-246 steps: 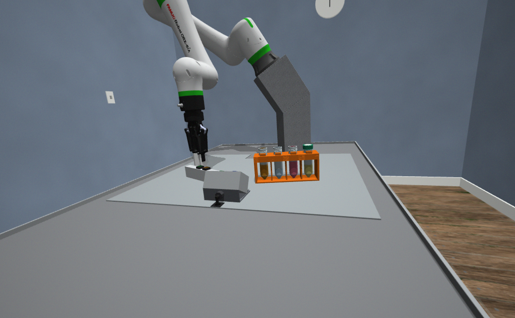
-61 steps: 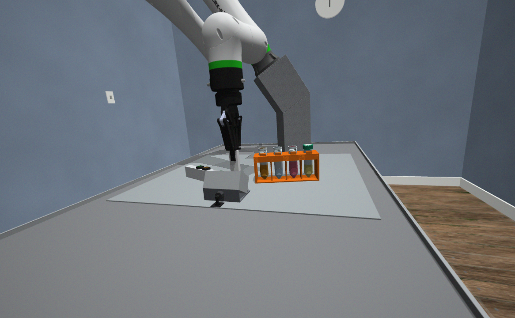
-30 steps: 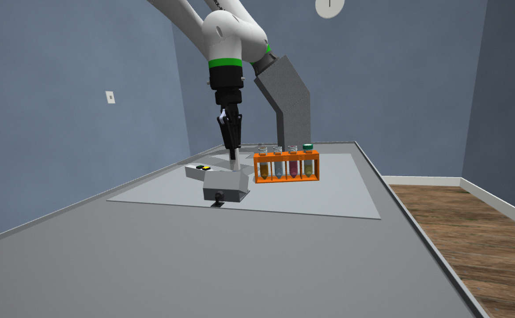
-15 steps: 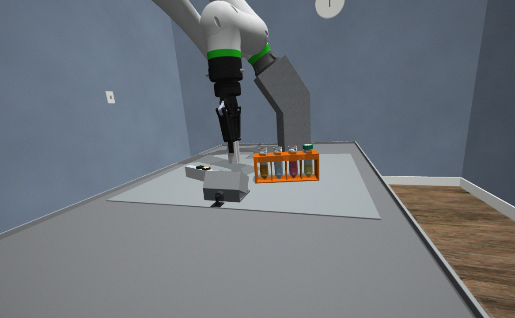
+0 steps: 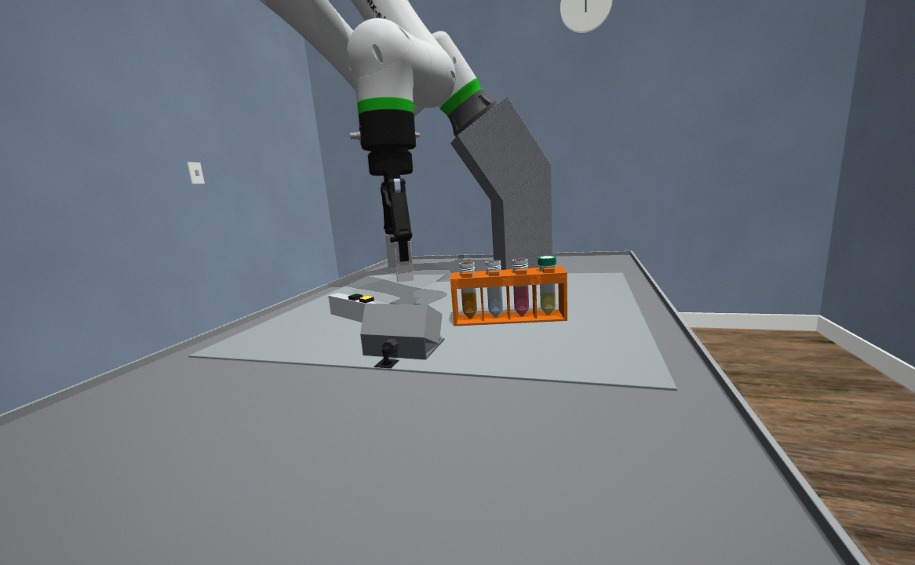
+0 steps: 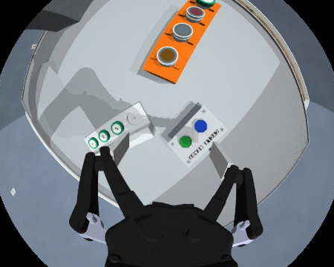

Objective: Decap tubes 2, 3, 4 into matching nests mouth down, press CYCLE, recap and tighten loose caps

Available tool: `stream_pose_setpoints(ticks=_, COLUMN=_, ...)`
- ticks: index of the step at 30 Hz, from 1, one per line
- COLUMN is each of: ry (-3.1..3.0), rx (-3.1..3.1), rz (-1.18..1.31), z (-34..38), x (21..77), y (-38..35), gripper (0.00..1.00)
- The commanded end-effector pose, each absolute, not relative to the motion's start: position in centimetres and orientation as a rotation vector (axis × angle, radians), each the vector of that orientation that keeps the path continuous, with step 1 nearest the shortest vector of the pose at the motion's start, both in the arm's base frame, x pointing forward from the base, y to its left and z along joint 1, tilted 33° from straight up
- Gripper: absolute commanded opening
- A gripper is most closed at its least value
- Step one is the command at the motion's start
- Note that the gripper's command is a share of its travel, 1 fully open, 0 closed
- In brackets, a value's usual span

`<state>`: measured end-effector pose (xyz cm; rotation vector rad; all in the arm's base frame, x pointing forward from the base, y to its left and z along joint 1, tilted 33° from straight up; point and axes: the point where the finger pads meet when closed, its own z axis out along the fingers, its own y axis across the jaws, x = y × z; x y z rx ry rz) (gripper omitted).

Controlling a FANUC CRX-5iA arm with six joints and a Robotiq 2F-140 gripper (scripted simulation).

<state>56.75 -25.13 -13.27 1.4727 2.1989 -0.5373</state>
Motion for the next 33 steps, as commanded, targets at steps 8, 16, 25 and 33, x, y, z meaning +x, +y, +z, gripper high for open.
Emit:
stream_pose_setpoints(ticks=8, ry=2.586, rx=0.92, rz=-0.67, z=-12.0, x=53.2, y=-28.2, gripper=1.0)
stream_pose_setpoints(ticks=16, ry=2.638, rx=0.813, rz=-0.693, z=-11.1, x=50.8, y=-30.3, gripper=1.0)
stream_pose_setpoints(ticks=25, ry=2.638, rx=0.813, rz=-0.693, z=-9.5, x=45.9, y=-34.5, gripper=1.0)
stream_pose_setpoints(ticks=33, ry=2.638, rx=0.813, rz=-0.693, z=-9.3, x=45.4, y=-34.9, gripper=1.0)
